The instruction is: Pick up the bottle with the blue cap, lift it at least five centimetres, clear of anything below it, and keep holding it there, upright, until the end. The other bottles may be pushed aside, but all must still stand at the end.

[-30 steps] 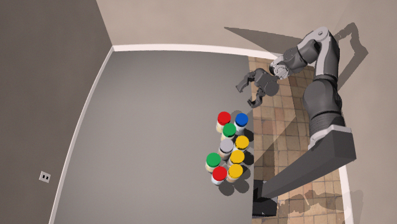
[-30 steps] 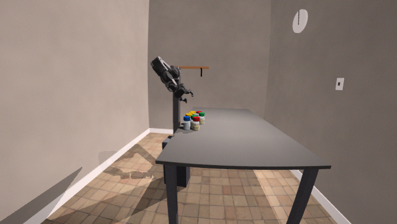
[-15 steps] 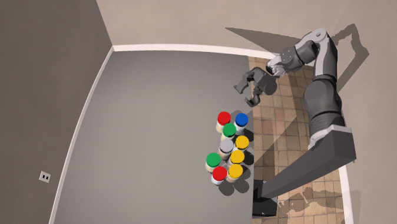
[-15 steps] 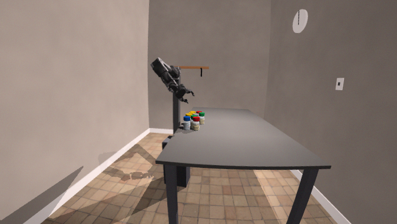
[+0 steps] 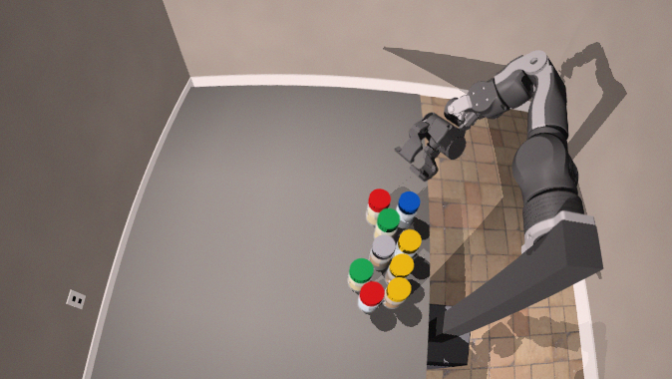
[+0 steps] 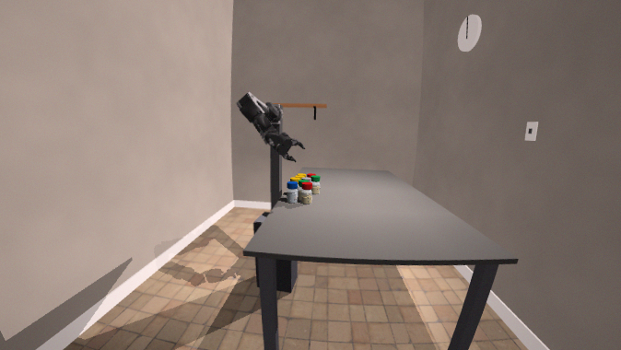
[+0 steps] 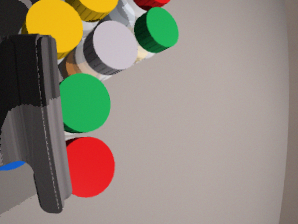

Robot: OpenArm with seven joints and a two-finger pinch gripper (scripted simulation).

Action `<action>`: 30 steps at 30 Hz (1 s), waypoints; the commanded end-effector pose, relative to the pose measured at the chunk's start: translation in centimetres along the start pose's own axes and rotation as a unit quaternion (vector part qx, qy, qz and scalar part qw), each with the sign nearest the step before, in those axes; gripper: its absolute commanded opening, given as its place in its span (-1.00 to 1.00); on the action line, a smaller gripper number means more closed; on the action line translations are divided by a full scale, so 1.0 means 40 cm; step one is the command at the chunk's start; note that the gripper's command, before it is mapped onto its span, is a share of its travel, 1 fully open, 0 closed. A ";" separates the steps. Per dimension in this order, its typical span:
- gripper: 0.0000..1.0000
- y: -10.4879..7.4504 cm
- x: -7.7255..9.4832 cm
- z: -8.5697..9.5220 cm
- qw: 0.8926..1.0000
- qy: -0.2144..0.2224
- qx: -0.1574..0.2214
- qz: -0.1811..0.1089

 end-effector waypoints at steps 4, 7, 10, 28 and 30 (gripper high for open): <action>-0.10 0.000 0.004 -0.003 0.999 -0.025 0.000 0.022; -0.10 0.000 0.007 -0.007 0.998 -0.048 -0.002 0.044; -0.10 0.002 0.010 -0.010 0.995 -0.072 -0.003 0.066; -0.10 -0.006 0.019 -0.033 0.979 -0.138 -0.012 0.150; -0.10 -0.006 0.019 -0.033 0.979 -0.138 -0.012 0.150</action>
Point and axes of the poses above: the point where the finger pads meet when closed, its own y axis out along the fingers, its own z axis across the jaws, x = y × z, the point moved 8 cm from there along -y, back along the fingers, and after that the axes turned 1 degree about y, right-handed, at the moved point
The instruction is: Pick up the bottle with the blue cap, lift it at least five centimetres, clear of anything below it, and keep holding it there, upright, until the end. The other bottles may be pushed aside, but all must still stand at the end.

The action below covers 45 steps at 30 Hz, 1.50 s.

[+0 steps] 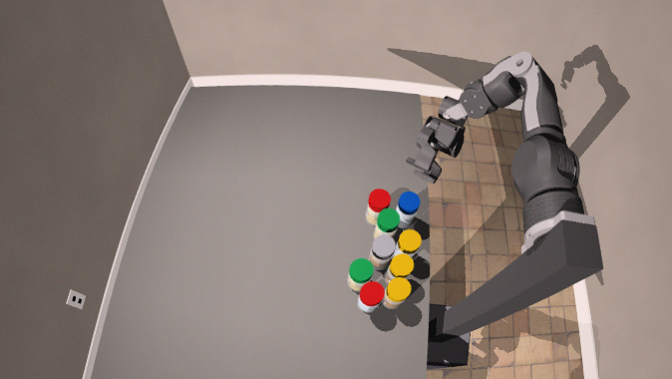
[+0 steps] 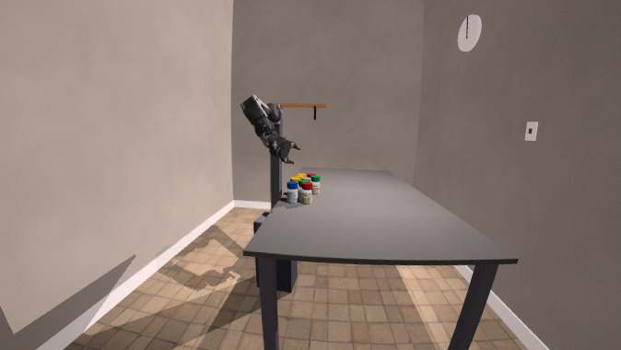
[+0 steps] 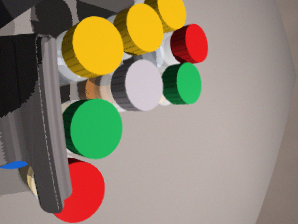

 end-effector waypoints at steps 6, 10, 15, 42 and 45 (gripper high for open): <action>-0.10 -0.001 0.001 0.001 1.000 -0.005 0.002 0.015; -0.10 -0.009 -0.001 -0.009 0.999 -0.020 0.000 0.048; -0.10 -0.019 -0.003 -0.022 0.995 -0.037 -0.003 0.089; -0.10 -0.018 -0.005 -0.025 0.995 -0.038 -0.005 0.087; -0.10 -0.018 -0.005 -0.025 0.995 -0.038 -0.005 0.087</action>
Point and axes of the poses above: the point where the finger pads meet when closed, its own y axis out along the fingers, its own z axis across the jaws, x = y × z, the point moved 8 cm from there along -y, back along the fingers, and after that the axes turned 1 degree about y, right-handed, at the moved point
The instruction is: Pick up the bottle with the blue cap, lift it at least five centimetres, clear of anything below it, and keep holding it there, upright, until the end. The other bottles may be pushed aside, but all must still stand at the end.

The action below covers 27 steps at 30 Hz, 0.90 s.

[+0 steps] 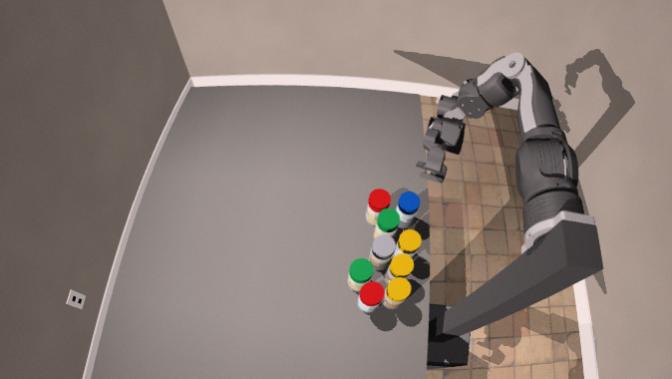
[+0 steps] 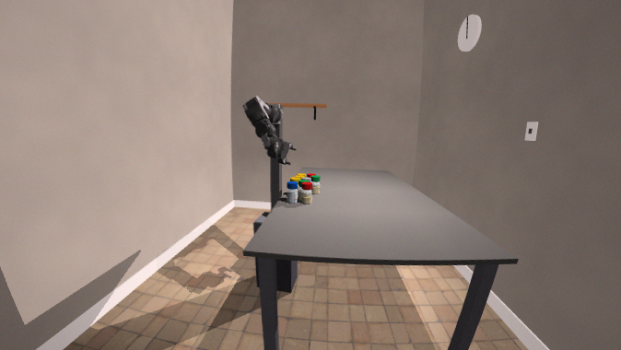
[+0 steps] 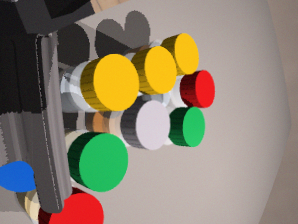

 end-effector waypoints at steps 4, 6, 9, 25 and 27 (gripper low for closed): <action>-0.10 -0.001 0.001 0.001 1.000 -0.001 0.000 0.000; -0.10 -0.001 0.001 0.001 1.000 -0.001 0.000 0.000; -0.10 -0.001 0.001 0.001 1.000 -0.001 0.000 0.000; -0.10 0.072 0.049 0.002 0.995 -0.031 0.023 -0.087; -0.10 0.072 0.049 0.002 0.995 -0.031 0.023 -0.087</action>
Point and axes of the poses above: the point where the finger pads meet when closed, its own y axis out along the fingers, its own z axis across the jaws, x = y × z, the point moved 8 cm from there along -y, back along the fingers, and after that the axes turned 1 degree about y, right-handed, at the moved point
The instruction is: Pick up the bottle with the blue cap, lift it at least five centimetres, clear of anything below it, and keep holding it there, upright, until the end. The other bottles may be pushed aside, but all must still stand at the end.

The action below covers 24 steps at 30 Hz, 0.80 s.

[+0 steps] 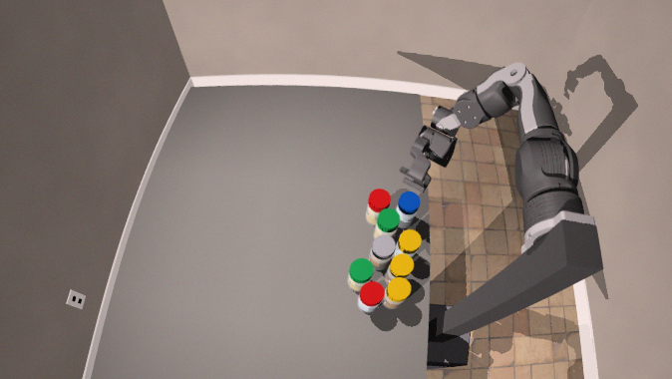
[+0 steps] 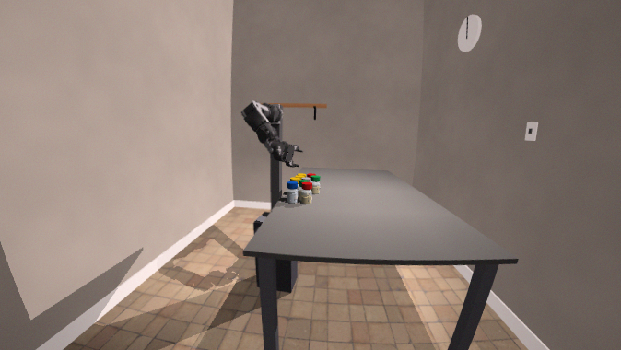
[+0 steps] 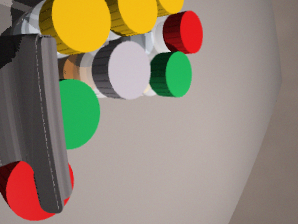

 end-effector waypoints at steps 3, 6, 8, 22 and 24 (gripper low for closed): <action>-0.10 0.009 0.009 0.003 1.000 0.001 0.003 -0.021; -0.10 0.023 0.020 0.004 0.999 0.005 0.008 -0.052; -0.10 0.033 0.028 0.006 0.997 0.007 0.010 -0.073; -0.10 0.056 0.050 0.009 0.989 0.034 0.020 -0.143; -0.10 0.059 0.056 0.010 0.985 0.044 0.022 -0.163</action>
Point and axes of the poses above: the point where the finger pads meet when closed, its own y axis out along the fingers, its own z axis across the jaws, x = y × z, the point moved 8 cm from there along -y, back along the fingers, and after that the axes turned 1 degree about y, right-handed, at the moved point
